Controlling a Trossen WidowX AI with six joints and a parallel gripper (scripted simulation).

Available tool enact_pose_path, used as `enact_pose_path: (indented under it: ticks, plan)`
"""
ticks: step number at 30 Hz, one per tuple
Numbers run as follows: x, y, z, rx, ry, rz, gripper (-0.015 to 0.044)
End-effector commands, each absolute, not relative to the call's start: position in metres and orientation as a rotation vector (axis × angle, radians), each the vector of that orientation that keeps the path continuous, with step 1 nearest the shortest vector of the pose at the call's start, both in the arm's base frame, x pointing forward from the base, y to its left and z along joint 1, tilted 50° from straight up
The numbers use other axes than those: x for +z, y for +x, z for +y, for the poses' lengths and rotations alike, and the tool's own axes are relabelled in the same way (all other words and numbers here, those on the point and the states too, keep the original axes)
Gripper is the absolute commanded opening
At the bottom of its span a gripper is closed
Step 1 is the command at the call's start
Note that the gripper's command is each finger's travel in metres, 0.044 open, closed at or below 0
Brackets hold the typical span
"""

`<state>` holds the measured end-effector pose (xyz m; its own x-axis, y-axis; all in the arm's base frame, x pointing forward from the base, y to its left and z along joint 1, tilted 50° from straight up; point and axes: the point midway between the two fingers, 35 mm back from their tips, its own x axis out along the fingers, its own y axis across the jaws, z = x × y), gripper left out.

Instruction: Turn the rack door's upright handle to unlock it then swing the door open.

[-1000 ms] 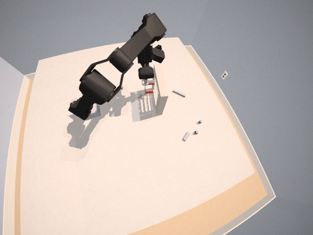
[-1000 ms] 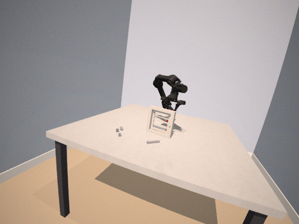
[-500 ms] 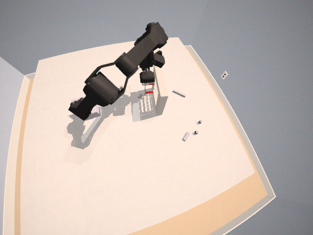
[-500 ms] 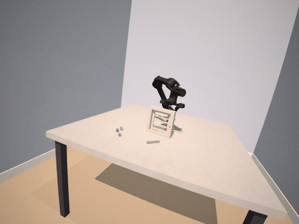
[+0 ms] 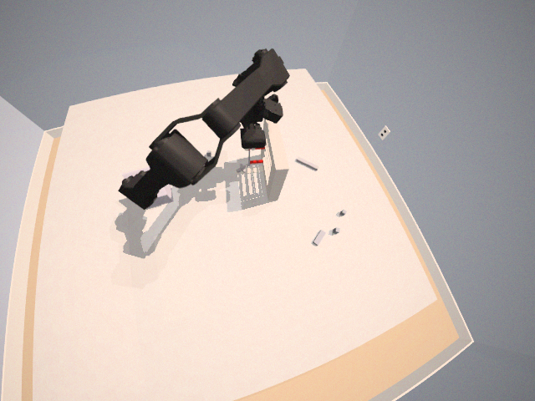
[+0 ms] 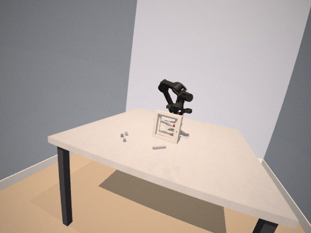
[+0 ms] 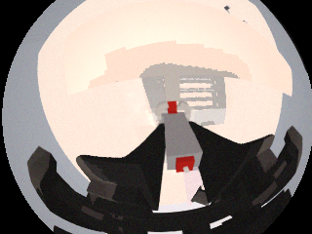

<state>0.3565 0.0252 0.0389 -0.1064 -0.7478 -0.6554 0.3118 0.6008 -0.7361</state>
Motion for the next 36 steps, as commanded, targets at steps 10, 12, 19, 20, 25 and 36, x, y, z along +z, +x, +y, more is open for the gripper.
enact_pose_path:
  ticks: [10,12,19,20,25,36]
  plan:
    - [0.0378,0.3552,0.0245,-0.934,-0.404,1.42,0.0012]
    - [0.0378,0.3552,0.0245,-0.912,-0.429,1.436,0.0012]
    - [0.0378,0.3552,0.0245,-0.67,-0.677,1.595,0.0012]
    - [0.0378,0.3552,0.0245,-0.632,-0.714,1.615,0.0012]
    - [0.0378,0.3552,0.0245,-0.437,-0.893,1.711,0.0012]
    - [0.0378,0.3552,0.0245,0.039,-1.275,1.862,0.0012]
